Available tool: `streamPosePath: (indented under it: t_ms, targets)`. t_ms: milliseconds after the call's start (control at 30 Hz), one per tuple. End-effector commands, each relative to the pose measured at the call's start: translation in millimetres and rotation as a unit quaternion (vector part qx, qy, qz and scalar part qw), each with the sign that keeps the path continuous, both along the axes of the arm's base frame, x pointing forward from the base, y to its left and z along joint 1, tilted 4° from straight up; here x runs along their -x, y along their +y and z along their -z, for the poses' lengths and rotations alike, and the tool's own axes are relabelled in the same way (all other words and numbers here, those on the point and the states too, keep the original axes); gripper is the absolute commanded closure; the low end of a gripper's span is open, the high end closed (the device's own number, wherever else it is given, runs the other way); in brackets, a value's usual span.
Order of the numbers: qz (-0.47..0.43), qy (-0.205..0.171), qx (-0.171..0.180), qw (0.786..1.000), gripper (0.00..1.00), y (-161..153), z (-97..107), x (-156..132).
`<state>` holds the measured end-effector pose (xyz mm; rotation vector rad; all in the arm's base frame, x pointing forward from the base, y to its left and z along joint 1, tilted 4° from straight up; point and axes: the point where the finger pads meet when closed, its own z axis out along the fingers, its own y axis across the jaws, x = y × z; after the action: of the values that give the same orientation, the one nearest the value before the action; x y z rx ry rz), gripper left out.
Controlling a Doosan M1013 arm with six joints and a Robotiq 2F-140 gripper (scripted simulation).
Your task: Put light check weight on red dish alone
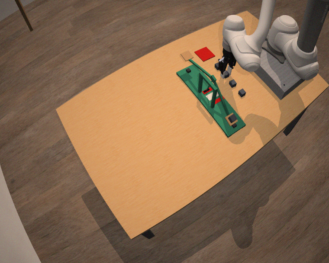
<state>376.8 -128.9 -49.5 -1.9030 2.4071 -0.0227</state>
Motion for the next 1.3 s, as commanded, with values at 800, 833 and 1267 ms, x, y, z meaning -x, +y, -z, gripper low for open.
streamPosePath:
  t_ms: [800, 833, 1267]
  targets:
    - [0.000, -0.001, -0.001, 1.000, 0.65, 2.1, 3.0, 0.6]
    - [0.000, -0.001, -0.001, 1.000, 0.65, 2.1, 3.0, 0.6]
    - [0.000, -0.001, -0.001, 1.000, 0.76, 2.1, 3.0, 0.6]
